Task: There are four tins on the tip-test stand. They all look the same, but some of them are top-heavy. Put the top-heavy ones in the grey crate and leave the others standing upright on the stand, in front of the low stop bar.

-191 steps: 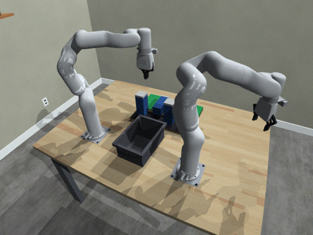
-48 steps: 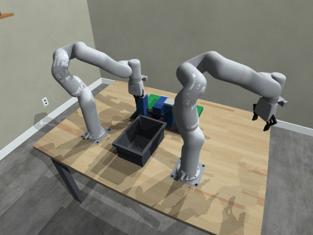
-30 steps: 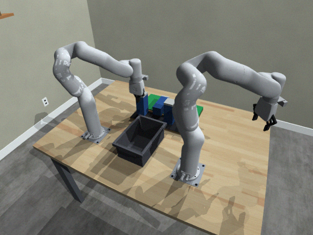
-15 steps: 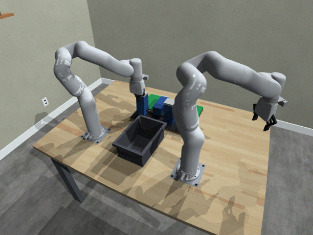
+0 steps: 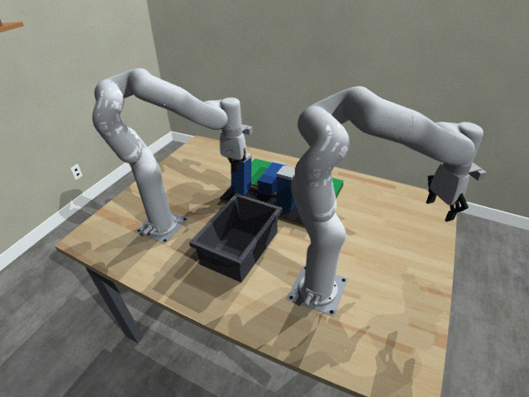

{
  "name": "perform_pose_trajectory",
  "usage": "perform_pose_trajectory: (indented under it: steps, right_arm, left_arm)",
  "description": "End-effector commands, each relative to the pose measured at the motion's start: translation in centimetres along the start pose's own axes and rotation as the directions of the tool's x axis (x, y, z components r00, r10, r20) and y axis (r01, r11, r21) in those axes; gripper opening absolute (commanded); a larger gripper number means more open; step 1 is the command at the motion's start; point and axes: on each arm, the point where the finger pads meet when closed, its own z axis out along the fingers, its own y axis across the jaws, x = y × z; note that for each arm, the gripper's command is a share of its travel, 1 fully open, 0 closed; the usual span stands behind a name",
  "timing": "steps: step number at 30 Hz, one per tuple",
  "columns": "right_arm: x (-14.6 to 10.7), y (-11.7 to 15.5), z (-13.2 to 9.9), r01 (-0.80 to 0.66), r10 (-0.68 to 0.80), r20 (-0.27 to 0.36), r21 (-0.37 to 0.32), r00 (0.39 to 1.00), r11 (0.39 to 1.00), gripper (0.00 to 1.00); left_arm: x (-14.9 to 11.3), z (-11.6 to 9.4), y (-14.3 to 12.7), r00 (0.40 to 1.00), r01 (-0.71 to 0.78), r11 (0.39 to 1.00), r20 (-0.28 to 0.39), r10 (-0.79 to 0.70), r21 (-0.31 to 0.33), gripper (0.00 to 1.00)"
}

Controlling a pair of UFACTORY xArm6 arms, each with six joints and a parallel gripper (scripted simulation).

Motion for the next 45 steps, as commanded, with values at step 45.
perform_pose_trajectory:
  steps: [45]
  right_arm:
    - [0.1, 0.0, -0.2, 0.000, 0.000, -0.004, 0.000, 1.000, 1.000, 1.00]
  left_arm:
    - [2.5, -0.2, 0.1, 1.000, -0.001, 1.000, -0.004, 0.001, -0.003, 0.00]
